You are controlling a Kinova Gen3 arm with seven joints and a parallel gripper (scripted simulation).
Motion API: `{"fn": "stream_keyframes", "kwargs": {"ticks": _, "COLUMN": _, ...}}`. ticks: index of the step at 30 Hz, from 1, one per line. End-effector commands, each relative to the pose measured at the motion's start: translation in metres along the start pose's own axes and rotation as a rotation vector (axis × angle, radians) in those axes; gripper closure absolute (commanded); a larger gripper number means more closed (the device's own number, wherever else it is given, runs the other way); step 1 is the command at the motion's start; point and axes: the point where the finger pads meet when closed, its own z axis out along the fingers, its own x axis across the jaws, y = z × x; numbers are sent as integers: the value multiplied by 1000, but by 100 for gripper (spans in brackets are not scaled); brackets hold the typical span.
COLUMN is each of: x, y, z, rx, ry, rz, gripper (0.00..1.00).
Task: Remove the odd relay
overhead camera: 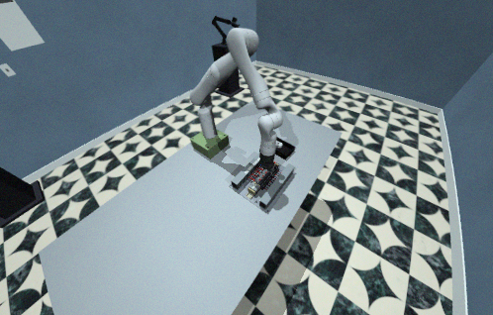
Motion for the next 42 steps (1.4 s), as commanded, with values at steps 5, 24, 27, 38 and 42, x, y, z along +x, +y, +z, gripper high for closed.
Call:
{"fn": "stream_keyframes", "kwargs": {"ticks": 5, "x": 1, "y": 0, "z": 6, "rx": 0, "ry": 2, "rz": 0, "gripper": 2}}
{"fn": "stream_keyframes", "kwargs": {"ticks": 24, "x": 1, "y": 0, "z": 13, "rx": 0, "ry": 2, "rz": 0, "gripper": 2}}
{"fn": "stream_keyframes", "kwargs": {"ticks": 27, "x": 1, "y": 0, "z": 13, "rx": 0, "ry": 2, "rz": 0, "gripper": 2}}
{"fn": "stream_keyframes", "kwargs": {"ticks": 38, "x": 1, "y": 0, "z": 13, "rx": 0, "ry": 2, "rz": 0, "gripper": 2}}
{"fn": "stream_keyframes", "kwargs": {"ticks": 42, "x": 1, "y": 0, "z": 13, "rx": 0, "ry": 2, "rz": 0, "gripper": 2}}
